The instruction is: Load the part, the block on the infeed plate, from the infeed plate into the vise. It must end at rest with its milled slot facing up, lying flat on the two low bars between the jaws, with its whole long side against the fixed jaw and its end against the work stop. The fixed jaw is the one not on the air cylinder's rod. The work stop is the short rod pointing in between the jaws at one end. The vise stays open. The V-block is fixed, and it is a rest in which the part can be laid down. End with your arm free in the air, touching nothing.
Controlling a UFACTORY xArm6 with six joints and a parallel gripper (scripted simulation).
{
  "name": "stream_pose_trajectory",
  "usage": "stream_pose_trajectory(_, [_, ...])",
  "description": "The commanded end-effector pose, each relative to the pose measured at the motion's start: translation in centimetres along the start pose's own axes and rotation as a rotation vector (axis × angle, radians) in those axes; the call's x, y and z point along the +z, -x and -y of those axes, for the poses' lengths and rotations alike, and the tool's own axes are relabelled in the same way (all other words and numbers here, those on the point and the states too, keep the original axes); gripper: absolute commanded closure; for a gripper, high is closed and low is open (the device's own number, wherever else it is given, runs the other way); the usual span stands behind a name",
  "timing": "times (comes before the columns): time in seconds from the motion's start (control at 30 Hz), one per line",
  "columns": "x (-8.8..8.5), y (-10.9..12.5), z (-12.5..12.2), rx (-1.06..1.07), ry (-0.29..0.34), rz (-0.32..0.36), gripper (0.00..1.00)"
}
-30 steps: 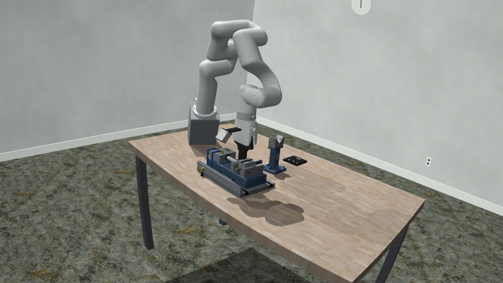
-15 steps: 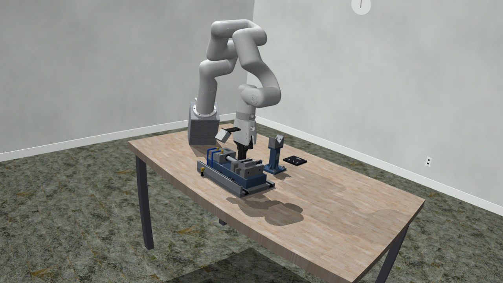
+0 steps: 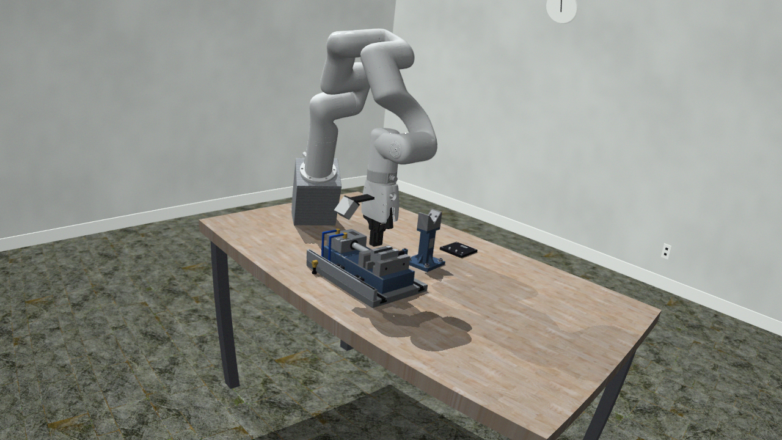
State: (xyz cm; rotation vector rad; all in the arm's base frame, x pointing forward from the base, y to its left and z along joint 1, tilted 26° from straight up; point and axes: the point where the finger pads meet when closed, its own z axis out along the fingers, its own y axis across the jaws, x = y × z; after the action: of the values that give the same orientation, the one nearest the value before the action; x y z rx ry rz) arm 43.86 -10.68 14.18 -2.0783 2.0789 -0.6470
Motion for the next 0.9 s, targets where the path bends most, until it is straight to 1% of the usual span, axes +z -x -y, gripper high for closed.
stream_pose_trajectory(0.0, [-0.7,0.0,0.1,0.000,-0.003,0.000,1.00])
stream_pose_trajectory(0.27, [-2.6,0.0,0.1,0.000,-0.003,0.000,1.00])
stream_pose_trajectory(0.33, [-2.6,0.0,0.1,0.000,-0.003,0.000,1.00])
stream_pose_trajectory(0.6, [-4.5,0.0,0.1,0.000,-0.003,0.000,1.00])
stream_pose_trajectory(0.87, [-5.3,0.0,0.1,0.000,-0.003,0.000,1.00])
